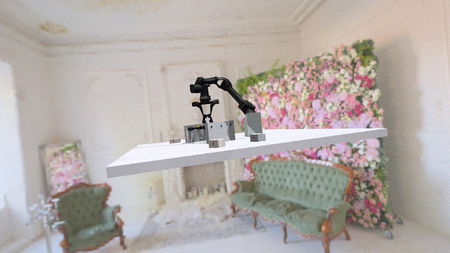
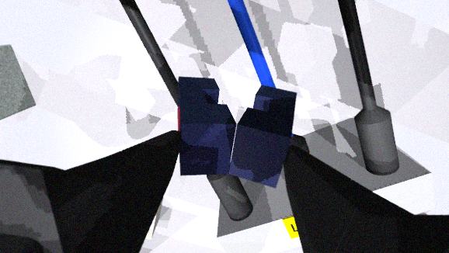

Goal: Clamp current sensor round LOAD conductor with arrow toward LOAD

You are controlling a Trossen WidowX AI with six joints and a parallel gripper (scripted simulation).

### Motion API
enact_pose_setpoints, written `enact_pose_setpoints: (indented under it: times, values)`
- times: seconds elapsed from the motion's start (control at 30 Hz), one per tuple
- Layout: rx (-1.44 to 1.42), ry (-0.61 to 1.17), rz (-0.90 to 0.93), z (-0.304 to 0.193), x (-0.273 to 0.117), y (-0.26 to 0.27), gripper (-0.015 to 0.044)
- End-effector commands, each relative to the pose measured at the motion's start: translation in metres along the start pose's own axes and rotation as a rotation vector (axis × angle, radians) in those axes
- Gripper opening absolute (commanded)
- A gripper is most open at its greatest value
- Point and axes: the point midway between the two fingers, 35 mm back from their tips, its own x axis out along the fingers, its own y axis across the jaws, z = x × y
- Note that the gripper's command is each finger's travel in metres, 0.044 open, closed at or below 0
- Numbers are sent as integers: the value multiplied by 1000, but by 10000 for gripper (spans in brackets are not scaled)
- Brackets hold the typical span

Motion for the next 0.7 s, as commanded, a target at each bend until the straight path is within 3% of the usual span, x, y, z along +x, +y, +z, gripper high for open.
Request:
enact_pose_setpoints:
  times: [0.0, 0.4, 0.67]
  values:
    - [-136, -2, -9, 4, 0, -8, 0]
    - [-528, 0, -9, 13, 5, -23, 0]
    - [-550, 0, -10, 14, 9, -24, 0]
